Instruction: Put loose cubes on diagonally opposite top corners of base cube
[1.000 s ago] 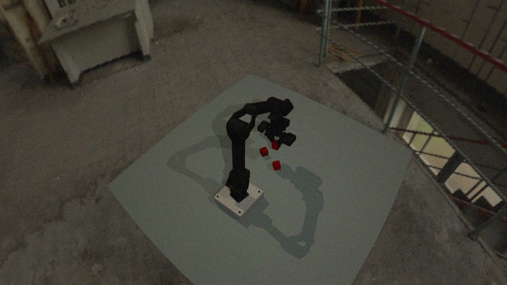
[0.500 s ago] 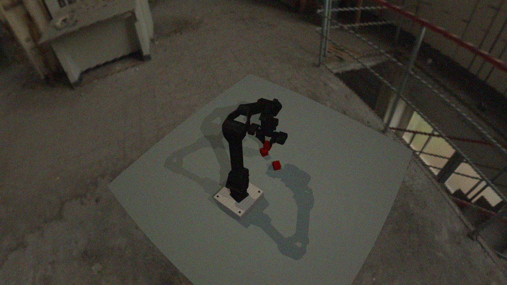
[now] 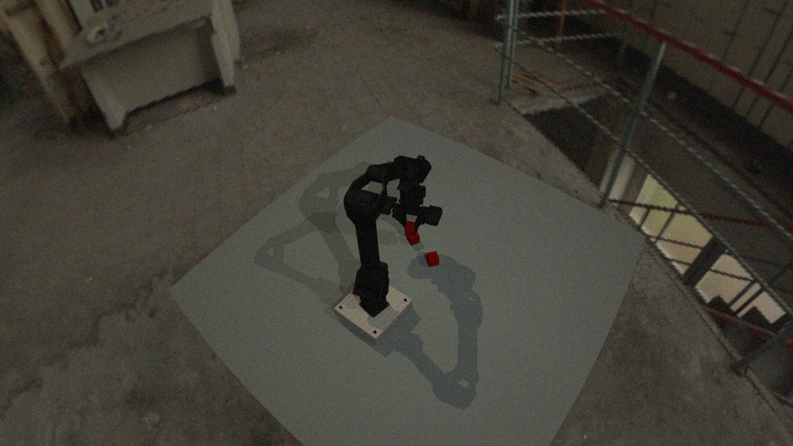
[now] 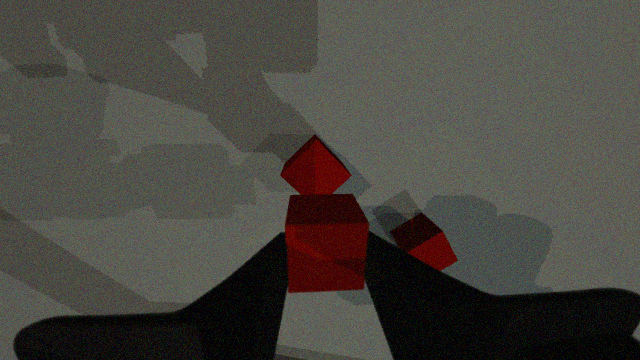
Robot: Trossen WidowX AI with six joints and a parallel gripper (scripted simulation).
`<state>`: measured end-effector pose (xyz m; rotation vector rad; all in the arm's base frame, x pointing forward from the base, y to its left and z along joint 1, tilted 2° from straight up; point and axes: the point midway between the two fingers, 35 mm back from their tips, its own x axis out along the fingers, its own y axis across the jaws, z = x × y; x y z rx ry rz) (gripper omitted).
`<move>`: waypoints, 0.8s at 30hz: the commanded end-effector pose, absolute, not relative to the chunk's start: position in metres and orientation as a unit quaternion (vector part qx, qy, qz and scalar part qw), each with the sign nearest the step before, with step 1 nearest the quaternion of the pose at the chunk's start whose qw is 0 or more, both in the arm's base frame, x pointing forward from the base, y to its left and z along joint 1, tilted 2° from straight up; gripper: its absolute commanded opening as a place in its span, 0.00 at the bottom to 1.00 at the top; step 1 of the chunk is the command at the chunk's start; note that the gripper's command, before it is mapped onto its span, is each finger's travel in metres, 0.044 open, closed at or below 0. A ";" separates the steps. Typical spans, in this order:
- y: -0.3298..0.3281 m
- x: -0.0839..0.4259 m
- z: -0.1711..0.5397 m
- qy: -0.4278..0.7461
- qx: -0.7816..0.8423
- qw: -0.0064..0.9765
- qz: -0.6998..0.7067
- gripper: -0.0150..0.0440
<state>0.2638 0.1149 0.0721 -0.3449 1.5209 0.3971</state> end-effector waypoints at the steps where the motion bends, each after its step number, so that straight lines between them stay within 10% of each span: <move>1: 0.115 0.262 0.071 0.681 -0.157 0.692 0.182 0.43; 24: 0.117 0.262 0.044 0.681 -0.157 0.692 0.182 0.43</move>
